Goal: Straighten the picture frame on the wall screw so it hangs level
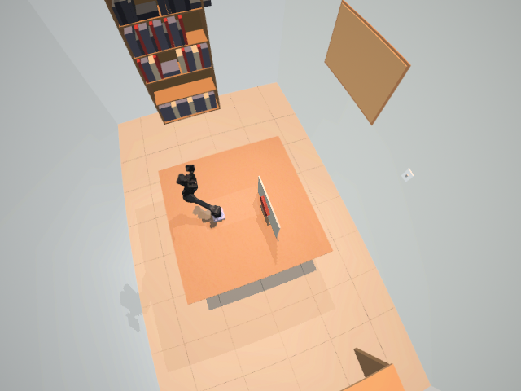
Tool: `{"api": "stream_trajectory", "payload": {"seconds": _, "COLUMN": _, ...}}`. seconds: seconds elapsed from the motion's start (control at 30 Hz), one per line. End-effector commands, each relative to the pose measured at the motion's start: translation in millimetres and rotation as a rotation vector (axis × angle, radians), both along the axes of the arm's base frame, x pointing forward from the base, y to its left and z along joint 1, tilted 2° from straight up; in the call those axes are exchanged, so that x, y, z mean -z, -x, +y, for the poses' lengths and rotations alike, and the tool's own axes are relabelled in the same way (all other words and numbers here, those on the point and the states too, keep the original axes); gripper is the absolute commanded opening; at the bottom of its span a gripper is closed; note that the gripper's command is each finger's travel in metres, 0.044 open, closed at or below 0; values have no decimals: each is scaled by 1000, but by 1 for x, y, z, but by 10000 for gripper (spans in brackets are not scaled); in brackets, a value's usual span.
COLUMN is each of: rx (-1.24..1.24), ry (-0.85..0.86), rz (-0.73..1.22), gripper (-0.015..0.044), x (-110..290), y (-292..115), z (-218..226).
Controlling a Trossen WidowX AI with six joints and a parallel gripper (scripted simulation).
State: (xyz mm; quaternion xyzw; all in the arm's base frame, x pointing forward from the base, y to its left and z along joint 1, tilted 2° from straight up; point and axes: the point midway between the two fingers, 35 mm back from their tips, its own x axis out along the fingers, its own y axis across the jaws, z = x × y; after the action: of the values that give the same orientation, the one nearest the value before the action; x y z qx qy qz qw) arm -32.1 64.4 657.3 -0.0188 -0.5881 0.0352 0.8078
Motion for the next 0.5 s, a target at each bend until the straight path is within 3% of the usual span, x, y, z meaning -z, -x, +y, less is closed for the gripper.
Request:
{"api": "stream_trajectory", "payload": {"seconds": 0.0, "rx": -65, "ry": -57, "rz": 197, "gripper": 260, "x": 24, "y": -65, "z": -25}}
{"api": "stream_trajectory", "payload": {"seconds": 0.23, "rx": -184, "ry": -230, "rz": 500, "gripper": 260, "x": 84, "y": -152, "z": -78}}
{"api": "stream_trajectory", "payload": {"seconds": 0.47, "rx": -377, "ry": -524, "rz": 770, "gripper": 260, "x": 173, "y": -209, "z": -131}}
